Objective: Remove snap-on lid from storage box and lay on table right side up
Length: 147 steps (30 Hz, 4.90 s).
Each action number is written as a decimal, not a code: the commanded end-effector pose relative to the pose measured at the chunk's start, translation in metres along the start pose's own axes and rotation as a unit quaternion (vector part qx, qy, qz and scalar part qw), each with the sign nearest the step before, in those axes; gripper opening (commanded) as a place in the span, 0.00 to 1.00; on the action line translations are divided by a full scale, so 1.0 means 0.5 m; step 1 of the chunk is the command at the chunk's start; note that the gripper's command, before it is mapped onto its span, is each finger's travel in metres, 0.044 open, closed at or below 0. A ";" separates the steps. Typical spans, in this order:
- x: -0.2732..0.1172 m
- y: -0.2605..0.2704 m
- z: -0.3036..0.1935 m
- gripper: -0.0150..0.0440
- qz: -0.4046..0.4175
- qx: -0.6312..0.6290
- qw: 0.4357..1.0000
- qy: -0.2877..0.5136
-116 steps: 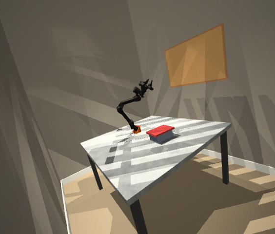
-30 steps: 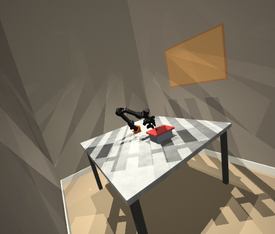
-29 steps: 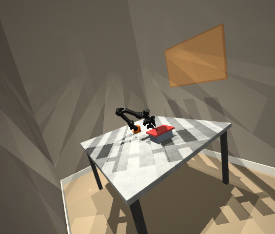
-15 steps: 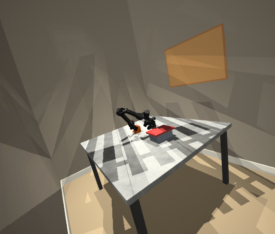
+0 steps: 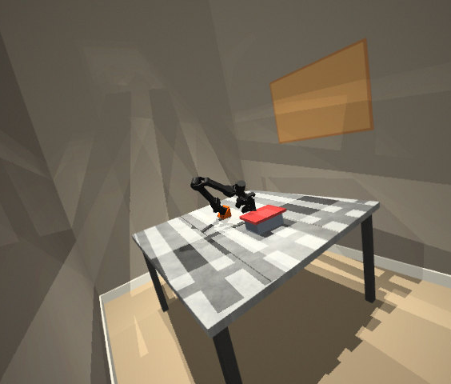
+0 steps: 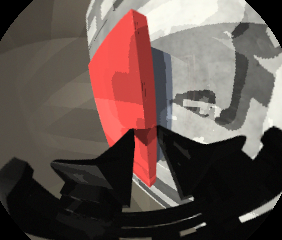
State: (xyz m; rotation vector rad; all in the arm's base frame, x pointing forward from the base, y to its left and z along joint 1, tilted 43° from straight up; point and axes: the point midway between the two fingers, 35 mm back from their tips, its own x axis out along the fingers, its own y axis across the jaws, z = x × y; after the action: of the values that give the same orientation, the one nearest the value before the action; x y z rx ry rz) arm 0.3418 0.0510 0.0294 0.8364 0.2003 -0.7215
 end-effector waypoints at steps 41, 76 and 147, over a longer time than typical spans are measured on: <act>-0.013 0.012 0.000 0.25 0.000 0.000 1.000 0.000; -0.022 0.022 -0.001 0.25 0.000 0.000 1.000 0.000; -0.014 0.029 -0.001 0.25 0.000 -0.002 1.000 0.000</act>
State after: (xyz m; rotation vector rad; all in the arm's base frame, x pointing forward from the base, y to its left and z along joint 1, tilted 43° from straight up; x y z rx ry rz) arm 0.3457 0.0611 0.0415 0.8347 0.1985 -0.7230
